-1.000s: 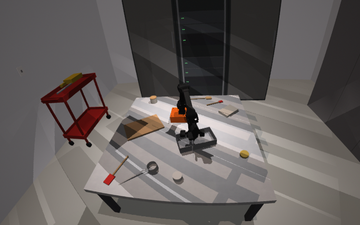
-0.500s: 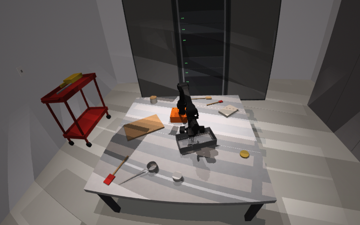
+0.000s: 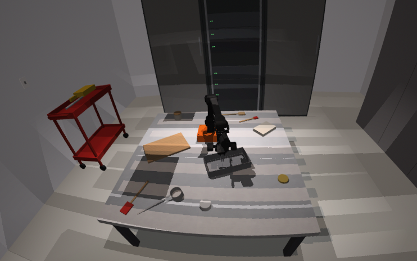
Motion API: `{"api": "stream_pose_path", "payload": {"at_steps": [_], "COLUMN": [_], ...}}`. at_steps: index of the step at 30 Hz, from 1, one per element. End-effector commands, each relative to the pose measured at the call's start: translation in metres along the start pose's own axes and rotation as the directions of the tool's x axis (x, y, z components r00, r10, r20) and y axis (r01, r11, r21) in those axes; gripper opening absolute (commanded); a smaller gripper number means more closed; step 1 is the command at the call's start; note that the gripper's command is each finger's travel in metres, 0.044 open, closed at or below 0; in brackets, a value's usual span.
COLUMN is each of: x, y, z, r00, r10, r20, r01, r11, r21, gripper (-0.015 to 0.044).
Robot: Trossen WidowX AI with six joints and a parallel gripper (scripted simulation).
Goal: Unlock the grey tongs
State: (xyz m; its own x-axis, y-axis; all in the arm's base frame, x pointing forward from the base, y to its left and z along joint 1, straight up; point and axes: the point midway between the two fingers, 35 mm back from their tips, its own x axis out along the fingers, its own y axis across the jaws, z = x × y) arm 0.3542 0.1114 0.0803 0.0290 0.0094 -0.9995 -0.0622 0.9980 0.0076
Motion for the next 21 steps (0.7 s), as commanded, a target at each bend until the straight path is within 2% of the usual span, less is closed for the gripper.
{"api": "stream_pose_path", "payload": {"at_steps": [1, 21], "x": [0.000, -0.002], "y": [-0.013, -0.112], "z": [0.004, 0.016], "r00": [1.000, 1.000], "r10": [-0.002, -0.007], "r20": [0.000, 0.003], "r01": [0.002, 0.008], "r11": [0.999, 0.894], "r21": [-0.047, -0.448], "gripper": [-0.0150, -0.0150]}}
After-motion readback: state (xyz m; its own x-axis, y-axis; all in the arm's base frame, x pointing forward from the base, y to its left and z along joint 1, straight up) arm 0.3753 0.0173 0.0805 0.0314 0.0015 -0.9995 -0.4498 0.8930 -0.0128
